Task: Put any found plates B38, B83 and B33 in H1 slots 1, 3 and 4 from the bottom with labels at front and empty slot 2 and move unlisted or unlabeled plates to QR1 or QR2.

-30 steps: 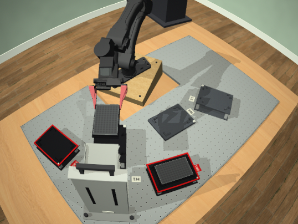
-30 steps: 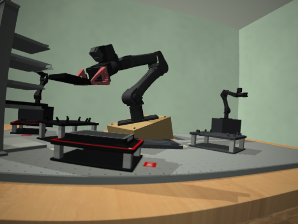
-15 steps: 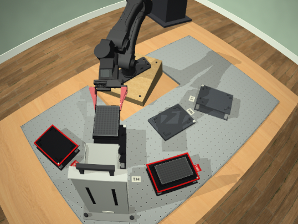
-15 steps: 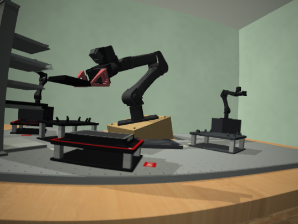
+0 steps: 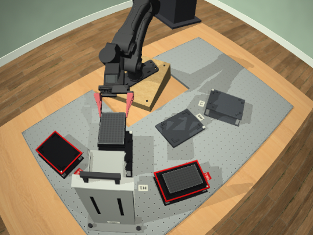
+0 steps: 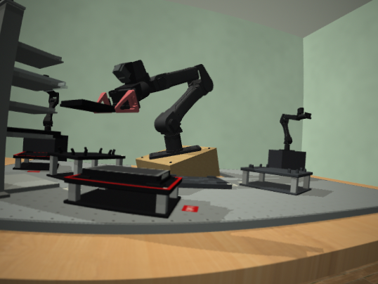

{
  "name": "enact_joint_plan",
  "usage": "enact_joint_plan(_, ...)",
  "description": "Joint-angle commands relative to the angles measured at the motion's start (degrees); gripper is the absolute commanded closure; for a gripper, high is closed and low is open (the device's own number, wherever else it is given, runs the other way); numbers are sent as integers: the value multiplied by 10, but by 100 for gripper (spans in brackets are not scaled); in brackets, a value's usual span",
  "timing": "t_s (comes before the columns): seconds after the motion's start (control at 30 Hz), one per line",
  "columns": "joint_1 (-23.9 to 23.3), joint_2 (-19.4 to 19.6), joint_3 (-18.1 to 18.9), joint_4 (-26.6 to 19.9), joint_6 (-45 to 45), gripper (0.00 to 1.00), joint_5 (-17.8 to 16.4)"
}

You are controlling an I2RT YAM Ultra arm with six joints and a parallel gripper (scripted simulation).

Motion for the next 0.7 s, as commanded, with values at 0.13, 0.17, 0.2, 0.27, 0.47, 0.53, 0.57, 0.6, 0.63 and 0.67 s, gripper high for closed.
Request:
enact_joint_plan(0.13, -1, 1, -1, 14, -1, 14, -2)
enact_joint_plan(0.17, -1, 2, -2, 15, -1, 14, -2)
enact_joint_plan(0.2, -1, 2, -3, 17, -1, 14, -2)
enact_joint_plan(0.27, -1, 3, -6, 20, -1, 14, -2)
enact_joint_plan(0.47, -2, 5, -12, 28, -1, 14, -3)
enact_joint_plan(0.53, -2, 6, -13, 30, -1, 14, -3)
enact_joint_plan(0.57, -2, 6, -13, 30, -1, 14, -3)
enact_joint_plan(0.6, -2, 6, -14, 31, -1, 14, -3)
enact_joint_plan(0.63, -2, 7, -15, 33, -1, 14, -3)
enact_joint_plan(0.67, -2, 7, -16, 35, -1, 14, -3)
